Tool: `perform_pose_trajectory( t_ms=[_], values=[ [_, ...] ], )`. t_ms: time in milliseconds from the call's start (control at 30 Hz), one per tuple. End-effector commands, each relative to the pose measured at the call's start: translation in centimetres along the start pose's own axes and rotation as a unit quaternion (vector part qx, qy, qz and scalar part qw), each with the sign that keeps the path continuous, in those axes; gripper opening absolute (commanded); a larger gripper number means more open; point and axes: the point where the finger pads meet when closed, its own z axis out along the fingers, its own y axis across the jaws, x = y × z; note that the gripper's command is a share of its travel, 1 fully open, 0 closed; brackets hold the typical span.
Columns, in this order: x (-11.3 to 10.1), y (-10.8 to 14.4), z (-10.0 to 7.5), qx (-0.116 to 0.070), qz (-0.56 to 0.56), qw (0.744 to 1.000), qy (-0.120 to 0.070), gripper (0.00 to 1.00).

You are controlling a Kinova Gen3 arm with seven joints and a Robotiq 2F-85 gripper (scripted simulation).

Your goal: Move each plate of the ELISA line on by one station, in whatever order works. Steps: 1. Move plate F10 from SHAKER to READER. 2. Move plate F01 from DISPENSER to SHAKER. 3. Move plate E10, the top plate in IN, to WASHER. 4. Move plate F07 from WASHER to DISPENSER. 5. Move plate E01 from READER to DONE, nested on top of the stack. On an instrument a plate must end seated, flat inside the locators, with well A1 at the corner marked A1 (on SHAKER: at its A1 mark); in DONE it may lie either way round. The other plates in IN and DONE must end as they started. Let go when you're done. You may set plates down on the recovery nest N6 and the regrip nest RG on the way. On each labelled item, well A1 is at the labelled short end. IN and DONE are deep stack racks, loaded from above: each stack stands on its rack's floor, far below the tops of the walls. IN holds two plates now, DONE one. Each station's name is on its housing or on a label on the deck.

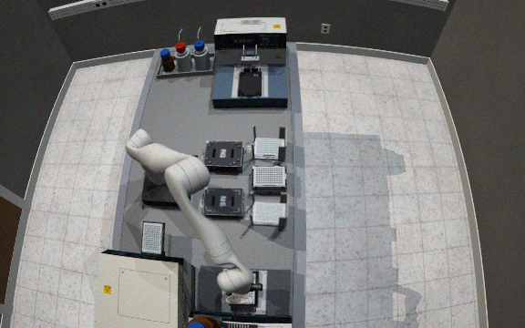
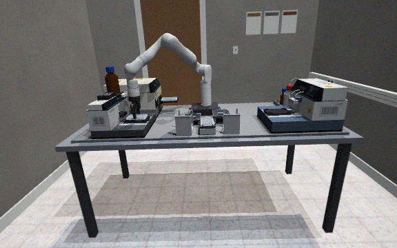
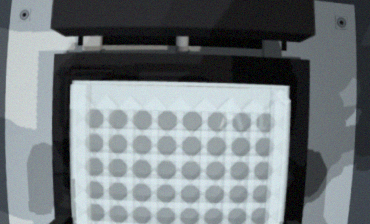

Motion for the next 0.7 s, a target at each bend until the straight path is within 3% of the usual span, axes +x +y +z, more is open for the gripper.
perform_pose_trajectory(
  t_ms=[0, 667],
  values=[
    [0.07, -0.05, 0.25, 0.002, 0.000, 1.000, 0.000, 0.94],
    [0.04, 0.00, 0.46, 0.001, 0.000, 1.000, 0.000, 0.94]
  ],
)
